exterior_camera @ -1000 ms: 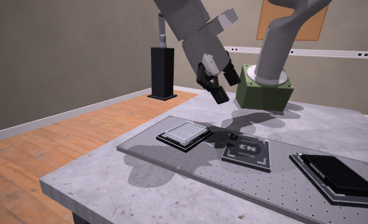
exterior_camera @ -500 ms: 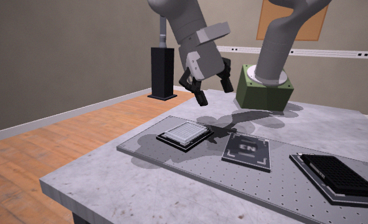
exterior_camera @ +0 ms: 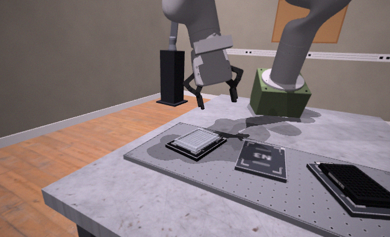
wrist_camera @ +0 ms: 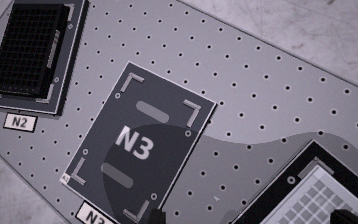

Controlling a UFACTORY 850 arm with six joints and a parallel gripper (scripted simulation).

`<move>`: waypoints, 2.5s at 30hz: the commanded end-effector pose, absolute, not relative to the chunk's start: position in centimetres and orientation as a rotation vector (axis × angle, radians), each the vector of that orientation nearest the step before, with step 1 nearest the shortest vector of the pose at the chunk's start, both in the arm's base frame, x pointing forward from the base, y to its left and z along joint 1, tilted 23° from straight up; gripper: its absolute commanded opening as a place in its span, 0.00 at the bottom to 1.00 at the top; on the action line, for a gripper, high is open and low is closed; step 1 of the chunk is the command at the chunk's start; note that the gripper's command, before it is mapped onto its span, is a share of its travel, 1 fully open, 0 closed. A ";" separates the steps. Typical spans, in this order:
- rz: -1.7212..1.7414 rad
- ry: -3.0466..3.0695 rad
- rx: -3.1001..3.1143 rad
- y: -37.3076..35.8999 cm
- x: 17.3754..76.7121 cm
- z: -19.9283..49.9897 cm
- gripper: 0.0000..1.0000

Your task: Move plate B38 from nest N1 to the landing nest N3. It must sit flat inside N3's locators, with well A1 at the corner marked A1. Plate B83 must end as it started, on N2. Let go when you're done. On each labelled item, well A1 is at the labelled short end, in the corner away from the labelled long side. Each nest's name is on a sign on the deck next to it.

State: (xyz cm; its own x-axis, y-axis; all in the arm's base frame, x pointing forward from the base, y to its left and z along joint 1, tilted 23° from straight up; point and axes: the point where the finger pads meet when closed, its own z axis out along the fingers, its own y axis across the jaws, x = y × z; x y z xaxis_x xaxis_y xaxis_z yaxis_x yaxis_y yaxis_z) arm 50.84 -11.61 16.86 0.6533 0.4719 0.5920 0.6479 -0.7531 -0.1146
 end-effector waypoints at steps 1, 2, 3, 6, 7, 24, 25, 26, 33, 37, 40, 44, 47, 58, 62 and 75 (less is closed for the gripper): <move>-0.773 -0.728 -2.641 -12.8 49.9 15.9 1.00; -0.767 -0.685 -2.660 -13.1 49.6 15.6 1.00; -0.764 -0.668 -2.667 -13.2 49.6 15.5 1.00; -0.740 -0.537 -2.720 -14.0 48.6 14.7 1.00; -0.732 -0.493 -2.736 -14.3 48.2 14.5 1.00; -0.608 -0.008 -2.870 -17.3 42.8 11.2 1.00; -0.593 0.038 -2.879 -17.5 42.4 11.0 1.00; -0.578 0.084 -2.886 -17.6 42.0 10.8 1.00; -0.532 0.221 -2.905 -18.3 39.9 9.8 1.00; -0.532 0.221 -2.905 -18.3 39.9 9.8 1.00; -0.532 0.221 -2.905 -18.3 39.9 9.8 1.00; -0.532 0.221 -2.905 -18.3 39.9 9.8 1.00; -0.532 0.221 -2.905 -18.3 39.9 9.8 1.00; -0.532 0.221 -2.905 -18.3 39.9 9.8 1.00; -0.532 0.221 -2.905 -18.3 39.9 9.8 1.00; -0.532 0.221 -2.905 -18.3 39.9 9.8 1.00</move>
State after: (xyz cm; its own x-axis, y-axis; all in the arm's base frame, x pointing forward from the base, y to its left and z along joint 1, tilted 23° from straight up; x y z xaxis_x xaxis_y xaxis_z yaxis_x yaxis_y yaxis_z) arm 39.83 -18.30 9.76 0.9253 -0.1772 0.3354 -0.1129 -0.9727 -0.2025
